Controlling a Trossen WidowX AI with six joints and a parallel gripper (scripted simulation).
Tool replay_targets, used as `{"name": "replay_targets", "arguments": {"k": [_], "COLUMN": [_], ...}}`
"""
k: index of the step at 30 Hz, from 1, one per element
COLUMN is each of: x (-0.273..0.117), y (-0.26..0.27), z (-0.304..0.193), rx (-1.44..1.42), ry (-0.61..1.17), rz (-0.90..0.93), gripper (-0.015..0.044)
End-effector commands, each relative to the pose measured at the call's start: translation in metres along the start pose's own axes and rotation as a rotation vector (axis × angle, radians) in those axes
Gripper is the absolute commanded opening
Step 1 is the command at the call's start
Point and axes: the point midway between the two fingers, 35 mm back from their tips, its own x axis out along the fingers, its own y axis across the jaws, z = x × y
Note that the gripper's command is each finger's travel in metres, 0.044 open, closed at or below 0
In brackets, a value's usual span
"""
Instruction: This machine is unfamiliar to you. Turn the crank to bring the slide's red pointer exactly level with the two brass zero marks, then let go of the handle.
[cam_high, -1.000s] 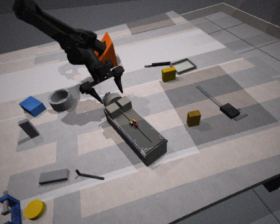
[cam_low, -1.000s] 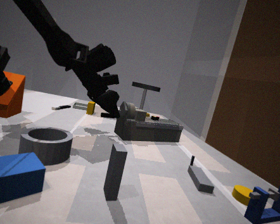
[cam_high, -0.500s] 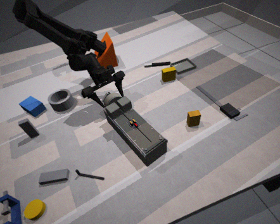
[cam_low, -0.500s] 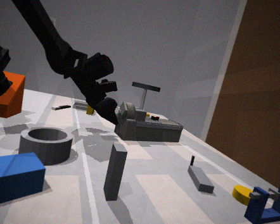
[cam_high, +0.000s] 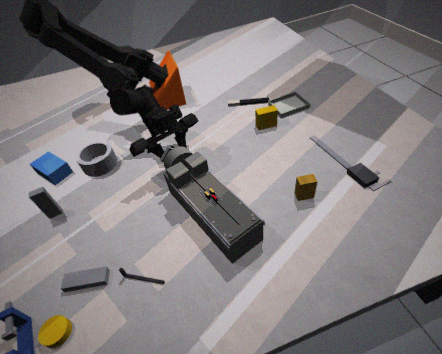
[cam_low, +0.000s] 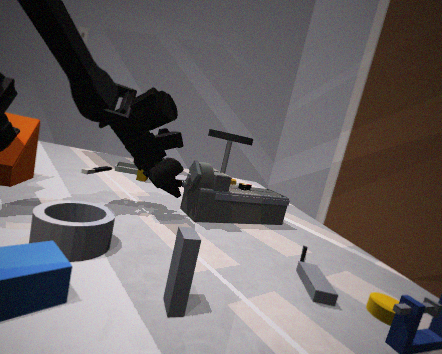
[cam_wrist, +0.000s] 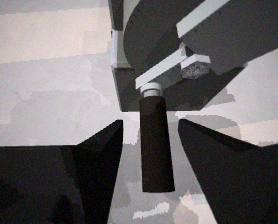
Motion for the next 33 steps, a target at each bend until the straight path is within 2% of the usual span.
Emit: {"name": "replay_targets", "arguments": {"k": [1, 6, 33], "x": [0.0, 0.0, -0.012], "y": [0.001, 0.001, 0.012], "z": [0.0, 0.0, 0.011], "rx": [-0.006, -0.006, -0.005], "ry": [-0.004, -0.004, -0.004], "rz": [0.005, 0.005, 0.006], "gripper": [0.0125, 0.0, 0.0]}}
